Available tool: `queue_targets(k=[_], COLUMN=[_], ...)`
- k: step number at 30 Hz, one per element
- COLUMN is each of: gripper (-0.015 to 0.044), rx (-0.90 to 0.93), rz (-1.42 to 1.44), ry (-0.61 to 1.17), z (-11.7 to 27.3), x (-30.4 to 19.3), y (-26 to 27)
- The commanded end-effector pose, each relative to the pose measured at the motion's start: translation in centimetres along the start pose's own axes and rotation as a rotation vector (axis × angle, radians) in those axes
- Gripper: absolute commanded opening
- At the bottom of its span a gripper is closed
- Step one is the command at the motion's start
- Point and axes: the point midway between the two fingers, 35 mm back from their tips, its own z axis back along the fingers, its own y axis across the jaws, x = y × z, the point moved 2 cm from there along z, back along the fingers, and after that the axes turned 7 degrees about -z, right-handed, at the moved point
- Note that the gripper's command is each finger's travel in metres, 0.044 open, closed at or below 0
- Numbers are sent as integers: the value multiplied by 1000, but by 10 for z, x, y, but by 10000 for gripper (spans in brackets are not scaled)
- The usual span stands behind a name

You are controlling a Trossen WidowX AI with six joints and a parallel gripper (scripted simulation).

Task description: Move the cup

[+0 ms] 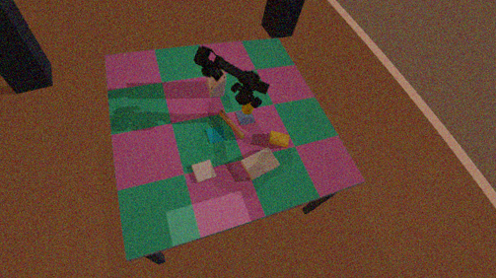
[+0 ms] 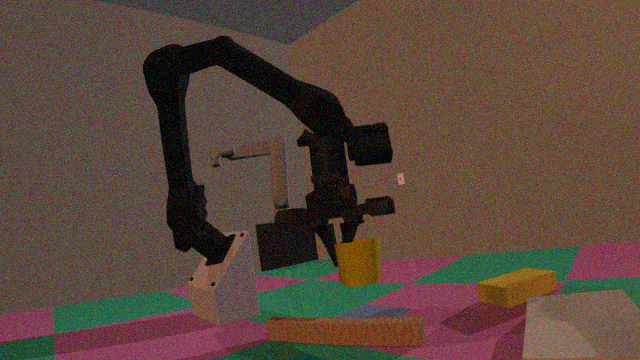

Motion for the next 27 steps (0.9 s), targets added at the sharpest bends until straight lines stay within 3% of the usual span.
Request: queue_targets(k=[1,27], gripper=[0,0], rx=[0,3], rz=[2,-4], ry=[0,3], z=[0,0], x=[0,37], y=[0,1])
